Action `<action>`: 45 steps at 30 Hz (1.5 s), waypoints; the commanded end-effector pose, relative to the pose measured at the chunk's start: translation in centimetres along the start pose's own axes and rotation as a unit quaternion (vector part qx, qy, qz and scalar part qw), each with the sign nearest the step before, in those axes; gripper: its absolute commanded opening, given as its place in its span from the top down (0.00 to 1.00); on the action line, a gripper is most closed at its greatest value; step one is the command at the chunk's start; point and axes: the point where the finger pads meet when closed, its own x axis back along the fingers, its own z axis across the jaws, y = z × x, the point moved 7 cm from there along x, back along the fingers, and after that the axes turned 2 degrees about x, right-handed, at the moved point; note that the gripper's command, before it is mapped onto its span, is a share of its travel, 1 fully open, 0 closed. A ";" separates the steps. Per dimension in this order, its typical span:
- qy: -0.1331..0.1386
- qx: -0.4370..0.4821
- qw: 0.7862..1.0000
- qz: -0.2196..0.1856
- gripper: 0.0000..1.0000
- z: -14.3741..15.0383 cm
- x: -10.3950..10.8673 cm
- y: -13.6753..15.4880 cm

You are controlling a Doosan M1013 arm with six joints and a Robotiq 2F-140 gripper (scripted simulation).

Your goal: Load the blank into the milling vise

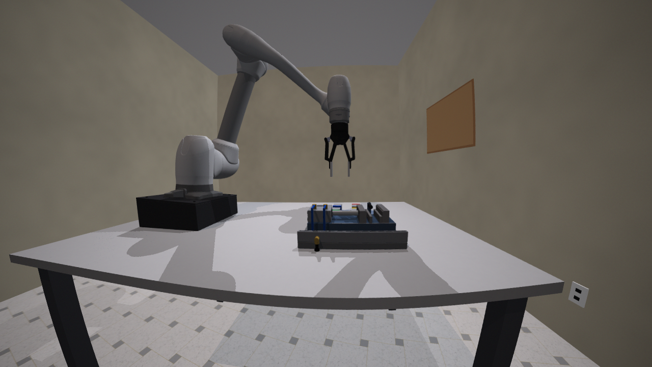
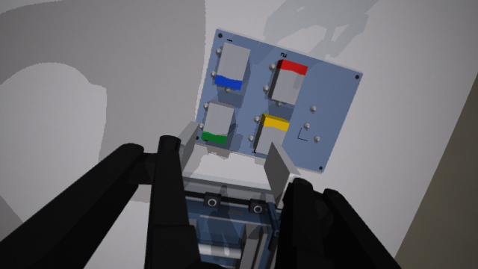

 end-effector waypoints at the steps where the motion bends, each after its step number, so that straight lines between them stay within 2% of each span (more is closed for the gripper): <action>1: 0.000 0.000 1.000 0.000 0.54 -0.2 -0.9 0.2; 27: 0.000 0.000 1.000 0.000 0.54 -2.5 -9.7 2.2; 45: 0.000 0.000 1.000 0.000 0.54 -2.3 -8.8 2.0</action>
